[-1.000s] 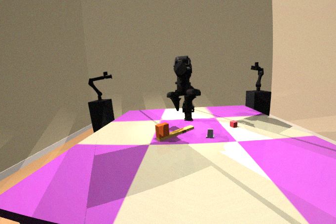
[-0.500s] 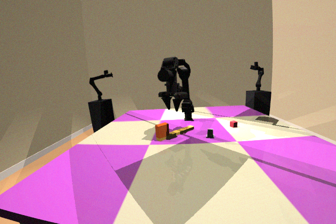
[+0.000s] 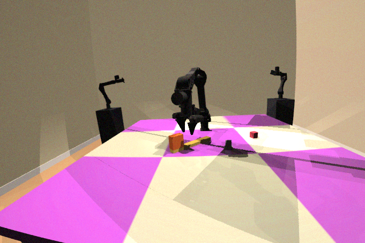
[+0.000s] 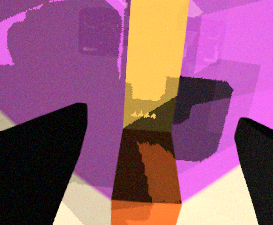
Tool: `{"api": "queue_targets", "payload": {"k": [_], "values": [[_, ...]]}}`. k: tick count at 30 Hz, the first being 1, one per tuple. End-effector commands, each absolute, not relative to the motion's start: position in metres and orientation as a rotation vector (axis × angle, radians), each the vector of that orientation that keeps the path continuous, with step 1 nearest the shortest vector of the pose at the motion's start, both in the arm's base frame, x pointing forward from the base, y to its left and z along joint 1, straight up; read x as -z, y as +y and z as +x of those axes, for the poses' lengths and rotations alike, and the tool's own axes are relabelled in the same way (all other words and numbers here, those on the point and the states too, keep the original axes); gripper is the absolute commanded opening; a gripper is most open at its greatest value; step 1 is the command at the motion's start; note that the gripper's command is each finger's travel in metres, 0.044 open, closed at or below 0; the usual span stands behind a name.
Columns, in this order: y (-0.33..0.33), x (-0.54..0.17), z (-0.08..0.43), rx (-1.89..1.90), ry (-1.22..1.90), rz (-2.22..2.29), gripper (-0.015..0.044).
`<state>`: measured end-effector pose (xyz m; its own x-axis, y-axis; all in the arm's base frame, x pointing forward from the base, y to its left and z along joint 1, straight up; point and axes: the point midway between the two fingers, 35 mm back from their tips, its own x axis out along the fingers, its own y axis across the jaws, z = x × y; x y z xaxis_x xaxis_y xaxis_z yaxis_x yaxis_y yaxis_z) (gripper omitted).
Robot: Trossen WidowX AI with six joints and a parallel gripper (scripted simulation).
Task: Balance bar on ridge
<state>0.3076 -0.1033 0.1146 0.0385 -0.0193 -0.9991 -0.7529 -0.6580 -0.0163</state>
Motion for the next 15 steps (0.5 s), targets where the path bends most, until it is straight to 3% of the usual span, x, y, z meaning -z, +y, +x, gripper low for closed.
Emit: {"api": "queue_targets", "payload": {"k": [1,15], "values": [[-0.101,-0.082,0.303,-1.695,0.774,-1.74,0.0315],[-0.101,-0.068,0.301,-1.695,0.774,-1.74,0.0315]]}}
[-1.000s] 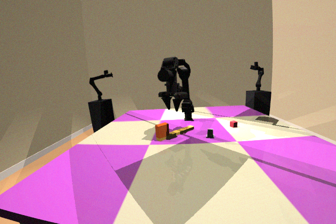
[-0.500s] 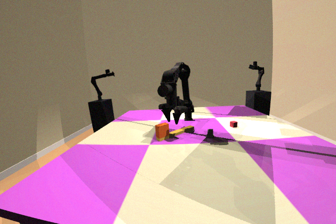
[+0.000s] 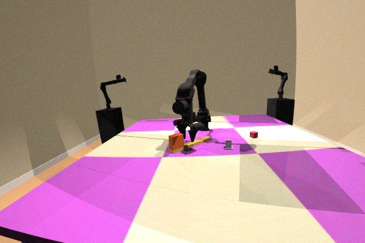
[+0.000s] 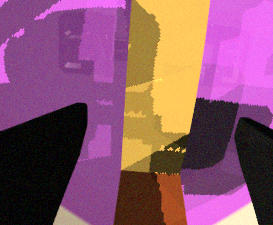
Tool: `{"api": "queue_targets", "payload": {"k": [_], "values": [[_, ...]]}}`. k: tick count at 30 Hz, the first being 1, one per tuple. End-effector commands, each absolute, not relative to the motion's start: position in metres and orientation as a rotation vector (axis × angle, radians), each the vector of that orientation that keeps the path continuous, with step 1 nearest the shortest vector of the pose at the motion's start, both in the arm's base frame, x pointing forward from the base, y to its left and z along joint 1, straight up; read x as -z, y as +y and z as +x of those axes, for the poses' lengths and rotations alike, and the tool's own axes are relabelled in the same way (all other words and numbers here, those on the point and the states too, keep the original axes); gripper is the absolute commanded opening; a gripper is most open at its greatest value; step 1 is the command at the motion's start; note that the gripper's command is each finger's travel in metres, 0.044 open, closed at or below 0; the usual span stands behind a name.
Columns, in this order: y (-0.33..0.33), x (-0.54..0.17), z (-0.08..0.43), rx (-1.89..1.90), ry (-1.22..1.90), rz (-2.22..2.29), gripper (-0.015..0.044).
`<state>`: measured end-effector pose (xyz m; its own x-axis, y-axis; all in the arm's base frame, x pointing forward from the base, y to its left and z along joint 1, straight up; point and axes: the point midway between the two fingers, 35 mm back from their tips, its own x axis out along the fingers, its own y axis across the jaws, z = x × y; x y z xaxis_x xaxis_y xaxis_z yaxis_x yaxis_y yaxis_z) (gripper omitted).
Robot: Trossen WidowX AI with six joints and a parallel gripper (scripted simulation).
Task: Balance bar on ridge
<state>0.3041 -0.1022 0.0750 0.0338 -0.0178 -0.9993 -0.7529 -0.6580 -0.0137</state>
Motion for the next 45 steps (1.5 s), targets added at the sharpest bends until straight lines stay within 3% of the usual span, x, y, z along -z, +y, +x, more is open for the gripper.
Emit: {"api": "queue_targets", "payload": {"k": [1,32,39,45], "values": [[-0.101,-0.066,0.302,-1.695,0.774,-1.74,0.0315],[-0.101,-0.047,0.302,-1.695,0.774,-1.74,0.0315],[-0.102,-0.049,0.303,-1.688,0.782,-1.744,0.0131],[-0.102,-0.049,0.303,-1.688,0.782,-1.744,0.0091]]}}
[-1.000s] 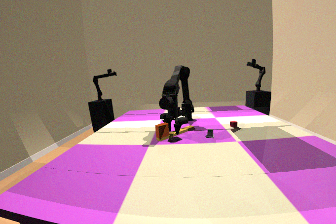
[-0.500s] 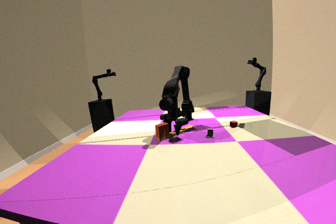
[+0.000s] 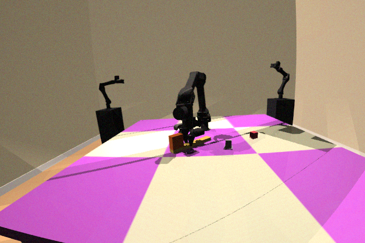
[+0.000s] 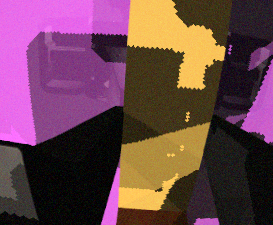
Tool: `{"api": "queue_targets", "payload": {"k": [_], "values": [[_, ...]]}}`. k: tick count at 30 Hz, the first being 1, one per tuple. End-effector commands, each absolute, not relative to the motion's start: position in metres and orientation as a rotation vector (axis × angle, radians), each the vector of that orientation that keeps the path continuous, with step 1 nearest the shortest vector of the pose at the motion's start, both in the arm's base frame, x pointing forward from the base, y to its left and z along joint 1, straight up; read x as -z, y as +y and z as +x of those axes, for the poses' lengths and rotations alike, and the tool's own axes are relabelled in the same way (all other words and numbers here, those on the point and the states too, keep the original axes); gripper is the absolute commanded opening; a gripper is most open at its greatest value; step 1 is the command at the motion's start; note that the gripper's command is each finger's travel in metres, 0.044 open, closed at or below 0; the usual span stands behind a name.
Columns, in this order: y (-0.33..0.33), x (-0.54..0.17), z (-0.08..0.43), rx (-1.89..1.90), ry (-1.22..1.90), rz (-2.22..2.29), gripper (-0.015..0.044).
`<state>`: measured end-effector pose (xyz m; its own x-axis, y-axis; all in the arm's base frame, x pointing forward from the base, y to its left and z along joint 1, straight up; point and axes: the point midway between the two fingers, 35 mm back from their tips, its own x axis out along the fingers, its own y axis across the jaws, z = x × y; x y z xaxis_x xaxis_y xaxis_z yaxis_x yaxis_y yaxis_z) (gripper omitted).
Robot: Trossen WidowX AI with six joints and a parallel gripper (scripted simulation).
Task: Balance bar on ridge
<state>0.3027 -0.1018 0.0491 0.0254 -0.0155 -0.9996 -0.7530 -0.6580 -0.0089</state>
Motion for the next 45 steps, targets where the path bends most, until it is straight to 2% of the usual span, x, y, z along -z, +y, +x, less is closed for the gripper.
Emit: {"api": "queue_targets", "payload": {"k": [1,4,5,37,45], "values": [[-0.102,-0.049,0.303,-1.688,0.782,-1.744,0.0085],[-0.102,-0.053,0.303,-1.688,0.782,-1.744,0.0006],[-0.102,-0.055,0.304,-1.689,0.782,-1.744,0.0],[-0.1,-0.137,0.3,-1.695,0.774,-1.74,0.0],[-0.092,-0.139,0.304,-1.711,0.754,-1.757,0.0]]}}
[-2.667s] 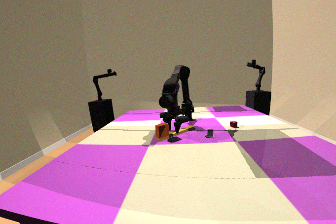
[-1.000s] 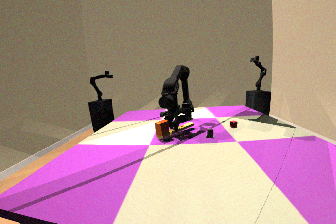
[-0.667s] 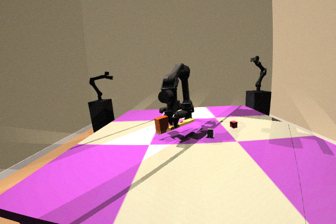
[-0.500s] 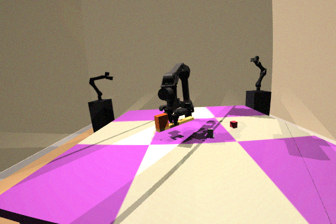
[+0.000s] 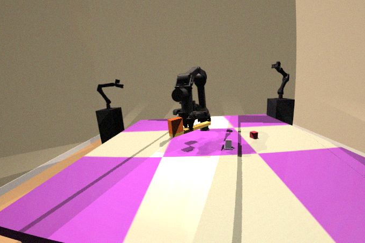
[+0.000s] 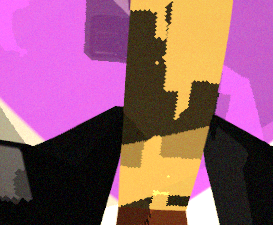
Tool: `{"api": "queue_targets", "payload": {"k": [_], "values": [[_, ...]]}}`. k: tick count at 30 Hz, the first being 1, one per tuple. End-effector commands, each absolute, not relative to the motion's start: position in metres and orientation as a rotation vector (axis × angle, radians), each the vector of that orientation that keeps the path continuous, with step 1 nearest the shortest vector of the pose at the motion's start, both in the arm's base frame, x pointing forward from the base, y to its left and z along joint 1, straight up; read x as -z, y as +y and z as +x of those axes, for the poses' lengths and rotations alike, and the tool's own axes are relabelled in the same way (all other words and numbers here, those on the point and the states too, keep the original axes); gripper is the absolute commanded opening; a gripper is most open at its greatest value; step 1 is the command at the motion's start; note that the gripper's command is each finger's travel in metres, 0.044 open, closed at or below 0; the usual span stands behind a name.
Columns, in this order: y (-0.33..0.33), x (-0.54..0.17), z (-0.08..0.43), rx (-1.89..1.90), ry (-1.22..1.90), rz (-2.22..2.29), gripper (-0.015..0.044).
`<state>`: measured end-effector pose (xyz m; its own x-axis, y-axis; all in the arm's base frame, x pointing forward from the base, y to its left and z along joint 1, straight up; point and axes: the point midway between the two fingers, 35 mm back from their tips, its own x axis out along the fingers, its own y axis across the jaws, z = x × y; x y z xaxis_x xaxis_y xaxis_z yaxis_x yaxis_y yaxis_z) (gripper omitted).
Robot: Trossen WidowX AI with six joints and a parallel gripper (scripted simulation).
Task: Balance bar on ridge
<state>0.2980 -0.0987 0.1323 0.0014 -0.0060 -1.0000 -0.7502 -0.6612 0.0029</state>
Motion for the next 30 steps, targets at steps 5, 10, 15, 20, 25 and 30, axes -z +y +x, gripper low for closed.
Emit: {"api": "queue_targets", "payload": {"k": [5,10,15,20,25,30], "values": [[-0.074,-0.14,0.311,-1.744,0.715,-1.79,0.0],[-0.057,-0.14,0.317,-1.777,0.675,-1.823,0.0],[-0.039,-0.141,0.322,-1.809,0.634,-1.855,0.0],[-0.02,-0.141,0.325,-1.841,0.591,-1.888,0.0],[-0.001,-0.142,0.328,-1.873,0.547,-1.921,0.0],[0.019,-0.142,0.329,-1.905,0.501,-1.952,0.0]]}}
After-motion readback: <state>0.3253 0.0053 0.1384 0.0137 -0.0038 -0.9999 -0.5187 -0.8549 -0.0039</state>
